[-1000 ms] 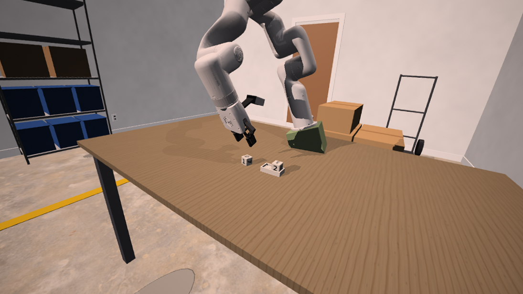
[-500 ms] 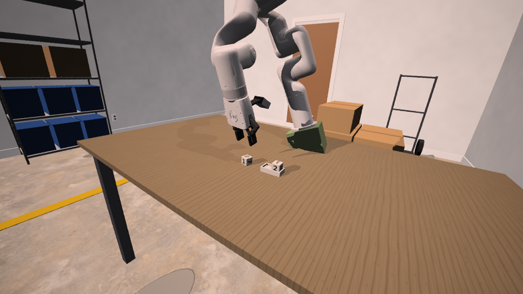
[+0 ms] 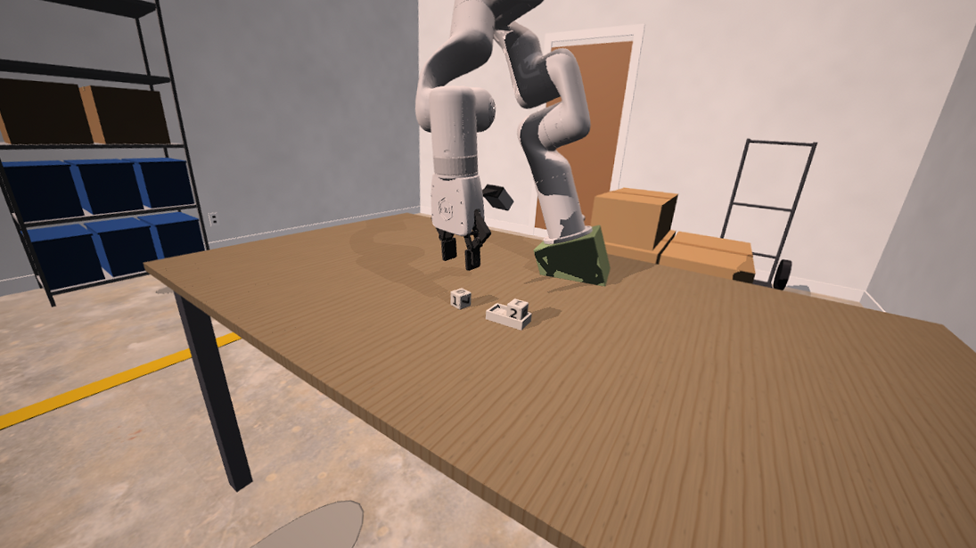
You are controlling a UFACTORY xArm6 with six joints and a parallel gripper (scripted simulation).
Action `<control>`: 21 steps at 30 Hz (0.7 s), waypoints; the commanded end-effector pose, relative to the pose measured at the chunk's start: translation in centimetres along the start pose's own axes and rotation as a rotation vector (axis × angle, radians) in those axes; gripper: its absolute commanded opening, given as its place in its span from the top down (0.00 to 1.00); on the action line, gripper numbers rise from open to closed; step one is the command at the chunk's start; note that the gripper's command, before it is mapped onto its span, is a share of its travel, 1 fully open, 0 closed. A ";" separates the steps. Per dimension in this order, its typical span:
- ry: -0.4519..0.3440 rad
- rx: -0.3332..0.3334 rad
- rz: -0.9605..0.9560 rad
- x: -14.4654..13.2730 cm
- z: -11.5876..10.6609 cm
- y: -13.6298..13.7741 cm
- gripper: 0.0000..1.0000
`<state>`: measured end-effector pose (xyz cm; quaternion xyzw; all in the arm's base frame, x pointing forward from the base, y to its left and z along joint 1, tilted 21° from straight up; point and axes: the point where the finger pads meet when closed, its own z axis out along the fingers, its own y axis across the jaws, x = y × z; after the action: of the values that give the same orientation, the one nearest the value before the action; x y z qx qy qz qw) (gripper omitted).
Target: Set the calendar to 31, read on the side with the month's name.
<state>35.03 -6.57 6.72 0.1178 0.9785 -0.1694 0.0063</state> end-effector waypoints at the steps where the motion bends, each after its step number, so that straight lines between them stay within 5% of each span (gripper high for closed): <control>1: -0.096 0.002 0.004 0.0 -0.1 0.0 0.31; 3: -0.096 0.002 0.004 0.2 -0.1 0.0 0.31; 4: -0.096 0.002 0.004 0.2 -0.1 0.0 0.00; 21: -0.096 0.002 0.004 0.2 -0.1 0.0 0.00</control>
<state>34.74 -6.49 6.71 0.1117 0.9767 -0.1759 0.0521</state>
